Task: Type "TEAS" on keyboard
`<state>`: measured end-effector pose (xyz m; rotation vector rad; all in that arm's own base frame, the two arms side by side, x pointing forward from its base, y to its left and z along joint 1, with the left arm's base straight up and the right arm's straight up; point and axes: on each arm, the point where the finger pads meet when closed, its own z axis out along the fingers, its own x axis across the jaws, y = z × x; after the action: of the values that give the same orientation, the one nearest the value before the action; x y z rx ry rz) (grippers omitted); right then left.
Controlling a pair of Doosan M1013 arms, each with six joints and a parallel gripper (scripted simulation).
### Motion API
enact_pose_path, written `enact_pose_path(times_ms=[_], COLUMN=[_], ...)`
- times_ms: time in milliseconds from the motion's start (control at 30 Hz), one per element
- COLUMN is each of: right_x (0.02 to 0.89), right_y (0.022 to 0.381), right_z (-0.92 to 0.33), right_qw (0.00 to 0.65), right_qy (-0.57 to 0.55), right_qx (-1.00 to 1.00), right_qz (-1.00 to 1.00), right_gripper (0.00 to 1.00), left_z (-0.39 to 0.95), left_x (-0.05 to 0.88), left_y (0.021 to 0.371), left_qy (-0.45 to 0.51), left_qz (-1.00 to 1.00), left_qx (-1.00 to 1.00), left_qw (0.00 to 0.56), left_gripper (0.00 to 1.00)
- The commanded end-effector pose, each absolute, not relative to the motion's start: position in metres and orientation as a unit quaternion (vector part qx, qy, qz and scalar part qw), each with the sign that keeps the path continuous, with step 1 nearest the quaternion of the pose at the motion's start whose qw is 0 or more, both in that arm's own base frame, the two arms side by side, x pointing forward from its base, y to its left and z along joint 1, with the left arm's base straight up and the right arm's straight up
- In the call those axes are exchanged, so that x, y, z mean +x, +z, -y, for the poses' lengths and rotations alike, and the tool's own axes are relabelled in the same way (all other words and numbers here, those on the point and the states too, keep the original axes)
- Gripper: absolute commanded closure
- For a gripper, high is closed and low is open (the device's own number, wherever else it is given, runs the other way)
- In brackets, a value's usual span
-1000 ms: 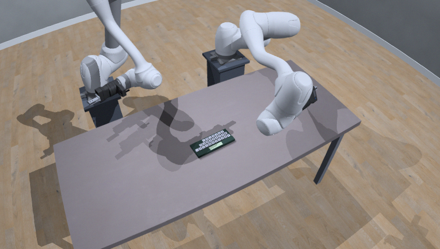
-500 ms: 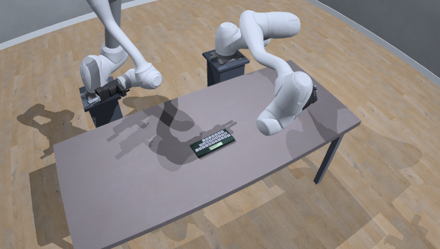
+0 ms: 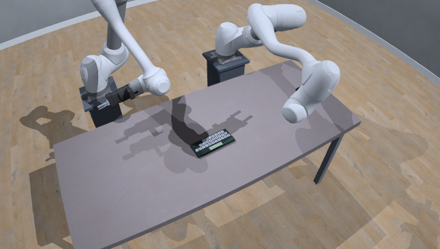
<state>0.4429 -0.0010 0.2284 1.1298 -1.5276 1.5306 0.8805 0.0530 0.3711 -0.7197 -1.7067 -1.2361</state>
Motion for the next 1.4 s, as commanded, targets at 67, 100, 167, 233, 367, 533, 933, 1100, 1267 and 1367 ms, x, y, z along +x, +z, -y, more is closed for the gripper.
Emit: enact_pose_path(times_ms=[67,100,167,233,367,533,933,1100,1267,1367], right_x=[0.468,0.472,0.478,0.485,0.499,0.516,0.562,0.582,0.604,0.618], right_y=[0.215,0.213,0.208,0.203,0.194,0.181,0.152,0.141,0.131,0.125], right_z=[-0.027,-0.031,-0.040,-0.050,-0.069,-0.094,-0.164,-0.195,-0.228,-0.249], right_qw=[0.292,0.285,0.272,0.259,0.234,0.206,0.150,0.133,0.121,0.115], right_qy=[0.576,0.574,0.568,0.561,0.545,0.523,0.455,0.423,0.389,0.366], right_qx=[0.336,0.321,0.293,0.263,0.202,0.126,-0.070,-0.150,-0.229,-0.278], right_qz=[0.685,0.697,0.720,0.741,0.779,0.817,0.875,0.884,0.884,0.881], right_gripper=[1.00,1.00,1.00,1.00,1.00,1.00,1.00,1.00,1.00,1.00], left_z=[-0.141,-0.152,-0.175,-0.197,-0.240,-0.289,-0.394,-0.428,-0.457,-0.473], left_x=[0.848,0.842,0.830,0.818,0.792,0.756,0.651,0.602,0.551,0.518], left_y=[0.374,0.374,0.375,0.375,0.376,0.375,0.372,0.369,0.367,0.364], left_qy=[-0.414,-0.395,-0.371,-0.352,-0.327,-0.279,-0.172,-0.129,-0.087,-0.062], left_qz=[0.717,0.724,0.733,0.739,0.748,0.765,0.803,0.819,0.834,0.844], left_qx=[-0.294,-0.295,-0.295,-0.294,-0.293,-0.291,-0.279,-0.272,-0.263,-0.257], left_qw=[0.477,0.483,0.489,0.493,0.497,0.502,0.497,0.489,0.477,0.467], left_gripper=[0.00,0.00,0.00,0.00,0.00,0.00,0.00,0.00,0.00,0.00])
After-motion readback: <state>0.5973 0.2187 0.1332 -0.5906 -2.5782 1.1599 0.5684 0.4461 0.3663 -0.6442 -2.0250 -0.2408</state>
